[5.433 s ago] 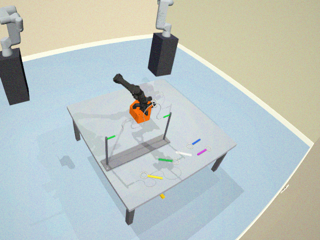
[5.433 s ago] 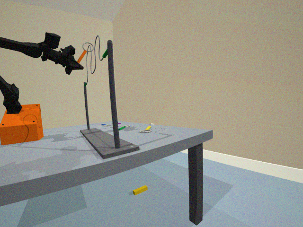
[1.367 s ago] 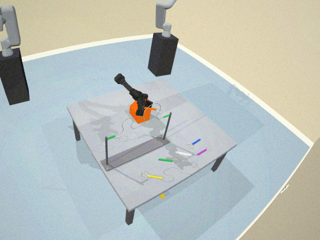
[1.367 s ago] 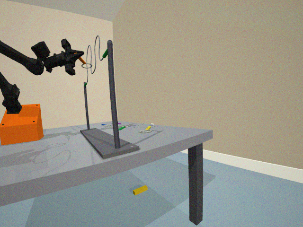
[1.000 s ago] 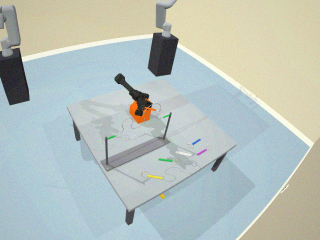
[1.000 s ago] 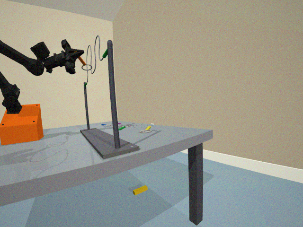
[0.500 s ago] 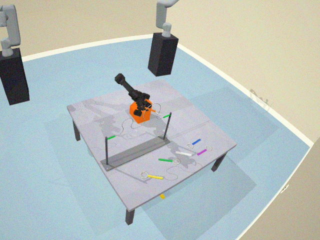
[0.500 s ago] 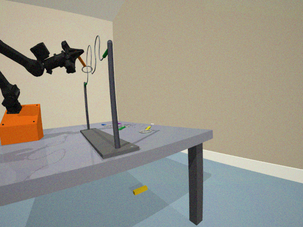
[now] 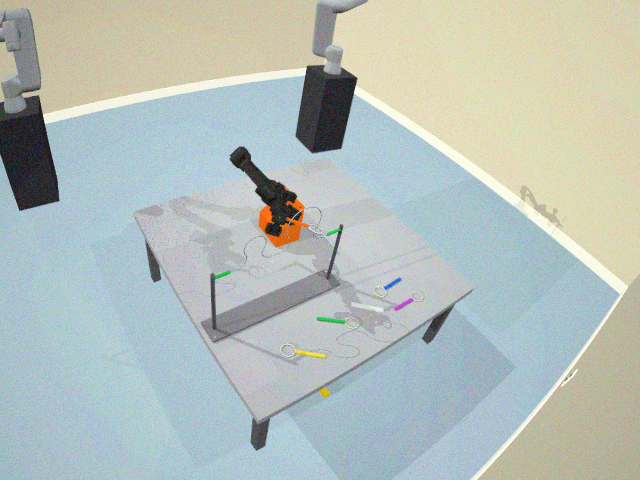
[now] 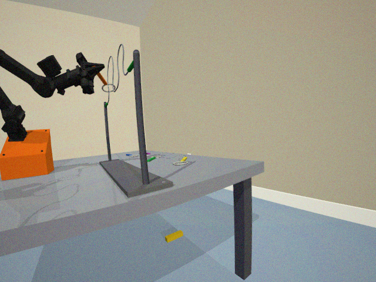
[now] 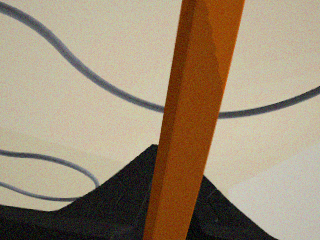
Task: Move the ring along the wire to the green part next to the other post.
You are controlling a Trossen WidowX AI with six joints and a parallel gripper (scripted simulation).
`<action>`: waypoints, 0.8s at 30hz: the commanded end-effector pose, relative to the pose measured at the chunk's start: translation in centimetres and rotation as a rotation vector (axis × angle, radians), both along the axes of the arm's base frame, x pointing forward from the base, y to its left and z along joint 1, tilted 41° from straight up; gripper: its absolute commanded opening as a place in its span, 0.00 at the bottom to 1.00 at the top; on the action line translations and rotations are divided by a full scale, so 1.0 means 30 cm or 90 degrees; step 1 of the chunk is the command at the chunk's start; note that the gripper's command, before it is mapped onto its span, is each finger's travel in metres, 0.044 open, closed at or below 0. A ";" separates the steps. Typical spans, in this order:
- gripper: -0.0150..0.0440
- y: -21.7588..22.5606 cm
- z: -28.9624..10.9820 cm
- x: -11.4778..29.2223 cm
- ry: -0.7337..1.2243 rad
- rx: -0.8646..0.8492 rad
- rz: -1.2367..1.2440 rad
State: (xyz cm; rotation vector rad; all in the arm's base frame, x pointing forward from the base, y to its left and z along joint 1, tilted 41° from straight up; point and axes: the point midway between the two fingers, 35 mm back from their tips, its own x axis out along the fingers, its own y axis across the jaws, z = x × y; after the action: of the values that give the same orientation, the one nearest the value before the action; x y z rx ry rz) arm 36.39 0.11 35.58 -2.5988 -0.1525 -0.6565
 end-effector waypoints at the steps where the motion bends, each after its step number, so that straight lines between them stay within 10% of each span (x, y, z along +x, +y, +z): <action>1: 0.00 -0.023 -0.022 0.003 0.006 0.026 0.003; 24: 0.00 -0.218 -0.206 0.024 0.039 0.332 0.002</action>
State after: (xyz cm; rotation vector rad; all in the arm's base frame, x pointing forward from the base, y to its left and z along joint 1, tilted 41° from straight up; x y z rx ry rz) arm 37.12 -5.83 30.50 -2.1674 0.0059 -0.5473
